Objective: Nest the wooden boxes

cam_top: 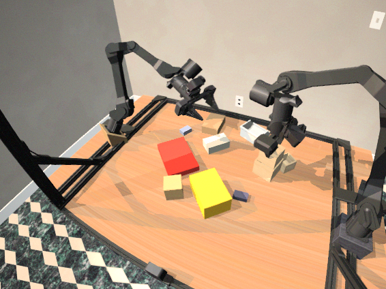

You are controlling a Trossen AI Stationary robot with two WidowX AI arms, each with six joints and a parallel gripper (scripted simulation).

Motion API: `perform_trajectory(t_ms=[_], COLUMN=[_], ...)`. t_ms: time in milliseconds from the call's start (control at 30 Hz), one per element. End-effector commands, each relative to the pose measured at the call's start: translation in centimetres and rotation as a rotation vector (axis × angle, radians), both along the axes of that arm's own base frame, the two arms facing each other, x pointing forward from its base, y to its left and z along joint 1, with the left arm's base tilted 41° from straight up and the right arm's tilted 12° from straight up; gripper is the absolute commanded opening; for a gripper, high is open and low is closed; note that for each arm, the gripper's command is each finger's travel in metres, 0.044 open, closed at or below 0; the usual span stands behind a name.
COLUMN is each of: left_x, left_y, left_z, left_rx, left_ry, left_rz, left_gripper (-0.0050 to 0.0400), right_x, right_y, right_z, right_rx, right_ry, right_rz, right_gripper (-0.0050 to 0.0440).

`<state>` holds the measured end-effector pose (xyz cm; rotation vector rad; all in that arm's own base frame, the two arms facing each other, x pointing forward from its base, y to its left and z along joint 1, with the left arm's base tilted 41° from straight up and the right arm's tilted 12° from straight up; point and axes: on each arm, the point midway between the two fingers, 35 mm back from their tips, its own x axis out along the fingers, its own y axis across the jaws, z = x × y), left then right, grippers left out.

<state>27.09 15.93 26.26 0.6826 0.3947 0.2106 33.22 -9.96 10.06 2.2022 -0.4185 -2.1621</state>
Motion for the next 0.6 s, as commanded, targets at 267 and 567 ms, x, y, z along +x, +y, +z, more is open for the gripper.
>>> perform_trajectory(t_ms=[267,567], left_x=[0.0,0.0], left_y=[0.01,0.01], left_z=[-0.08,-0.08], left_rx=[0.001,0.001], left_ry=[0.003,0.003], left_rz=[0.0,0.0], left_gripper=[0.04,0.04], right_x=[0.72,0.35], right_y=[-0.13,-0.11], right_z=[-0.35,-0.54], right_rx=[-0.001,-0.001], right_ry=[-0.001,-0.001], right_rz=[-0.006,-0.006], right_gripper=[0.0,0.0])
